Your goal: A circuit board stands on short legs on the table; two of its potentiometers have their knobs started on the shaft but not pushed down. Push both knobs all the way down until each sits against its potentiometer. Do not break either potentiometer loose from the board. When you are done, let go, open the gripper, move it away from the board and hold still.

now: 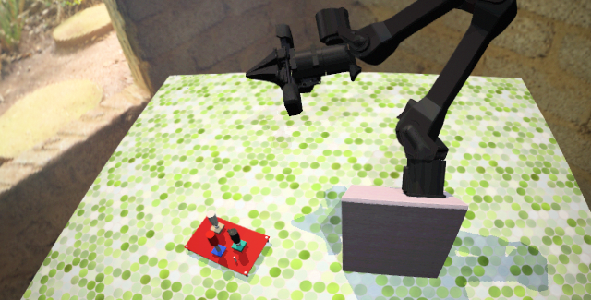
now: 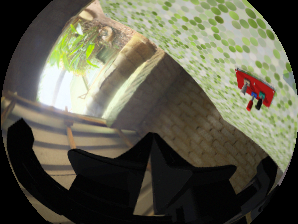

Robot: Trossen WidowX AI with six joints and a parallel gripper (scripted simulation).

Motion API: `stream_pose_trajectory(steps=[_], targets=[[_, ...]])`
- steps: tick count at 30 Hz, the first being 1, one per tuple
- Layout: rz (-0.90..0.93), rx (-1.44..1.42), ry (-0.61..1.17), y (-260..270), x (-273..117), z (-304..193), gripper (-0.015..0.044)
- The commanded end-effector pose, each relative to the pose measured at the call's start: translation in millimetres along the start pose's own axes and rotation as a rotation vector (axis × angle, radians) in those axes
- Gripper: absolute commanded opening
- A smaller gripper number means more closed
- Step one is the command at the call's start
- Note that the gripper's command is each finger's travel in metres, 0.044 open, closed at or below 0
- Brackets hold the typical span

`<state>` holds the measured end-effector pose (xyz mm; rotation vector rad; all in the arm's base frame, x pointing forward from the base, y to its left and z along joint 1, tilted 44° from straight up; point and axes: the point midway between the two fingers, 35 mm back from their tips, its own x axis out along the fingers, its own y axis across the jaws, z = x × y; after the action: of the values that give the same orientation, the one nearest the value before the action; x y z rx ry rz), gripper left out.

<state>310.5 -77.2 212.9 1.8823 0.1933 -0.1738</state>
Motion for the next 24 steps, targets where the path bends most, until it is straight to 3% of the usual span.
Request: stream_pose_trajectory(steps=[1,24], targets=[[-0.044,-0.054,-0.025,-3,10,2,0.0000],[-0.406,-0.384,-0.102,-60,61,12,0.0000]])
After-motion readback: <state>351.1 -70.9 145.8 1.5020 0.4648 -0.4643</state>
